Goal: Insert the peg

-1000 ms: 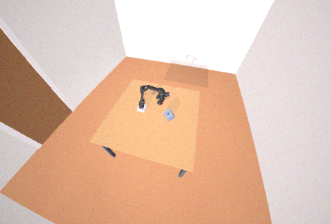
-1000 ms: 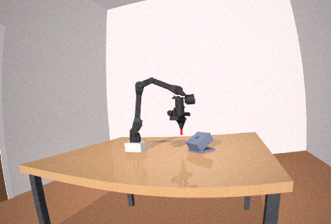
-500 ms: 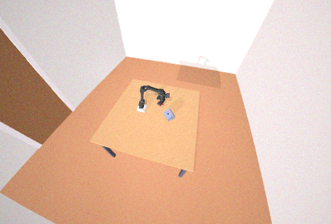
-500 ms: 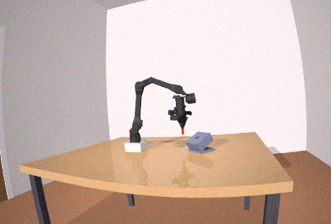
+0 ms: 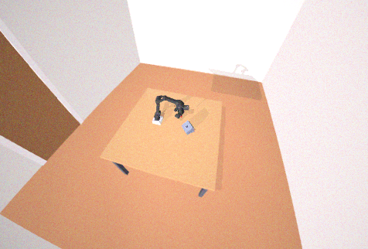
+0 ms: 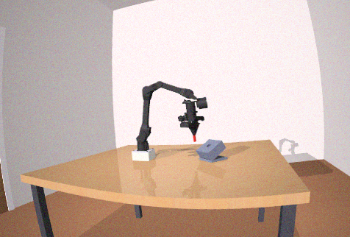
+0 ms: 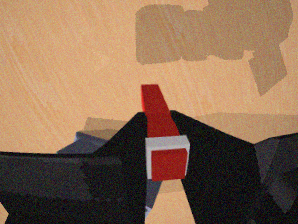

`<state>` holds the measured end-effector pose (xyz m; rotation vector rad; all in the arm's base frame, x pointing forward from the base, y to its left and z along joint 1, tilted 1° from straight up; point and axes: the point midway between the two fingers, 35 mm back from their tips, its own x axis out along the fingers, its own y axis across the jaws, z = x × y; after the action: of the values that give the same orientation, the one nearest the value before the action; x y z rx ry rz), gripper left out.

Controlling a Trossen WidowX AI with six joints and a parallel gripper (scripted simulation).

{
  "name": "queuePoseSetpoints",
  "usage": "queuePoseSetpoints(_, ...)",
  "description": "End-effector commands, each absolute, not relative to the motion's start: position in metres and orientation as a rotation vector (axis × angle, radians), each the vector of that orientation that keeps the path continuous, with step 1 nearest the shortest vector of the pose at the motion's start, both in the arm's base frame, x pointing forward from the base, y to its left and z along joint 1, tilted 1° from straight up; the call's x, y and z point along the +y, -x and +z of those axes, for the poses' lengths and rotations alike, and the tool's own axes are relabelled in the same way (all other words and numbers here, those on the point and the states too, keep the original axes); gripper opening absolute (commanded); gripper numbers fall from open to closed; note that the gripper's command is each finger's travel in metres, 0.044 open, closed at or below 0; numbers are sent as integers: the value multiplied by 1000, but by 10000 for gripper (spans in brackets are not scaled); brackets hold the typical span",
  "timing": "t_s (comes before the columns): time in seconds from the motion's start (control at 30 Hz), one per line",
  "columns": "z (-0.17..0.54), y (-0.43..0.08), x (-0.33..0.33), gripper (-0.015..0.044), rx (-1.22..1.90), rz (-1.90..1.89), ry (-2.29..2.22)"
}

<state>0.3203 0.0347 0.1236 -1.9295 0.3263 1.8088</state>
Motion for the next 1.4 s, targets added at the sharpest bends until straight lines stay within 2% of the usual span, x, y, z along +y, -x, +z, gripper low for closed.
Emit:
queuePoseSetpoints(0.0,127,-324,30,0,318,1784,1927)
queuePoseSetpoints(1.37,145,-340,-22,0,332,1600,1840)
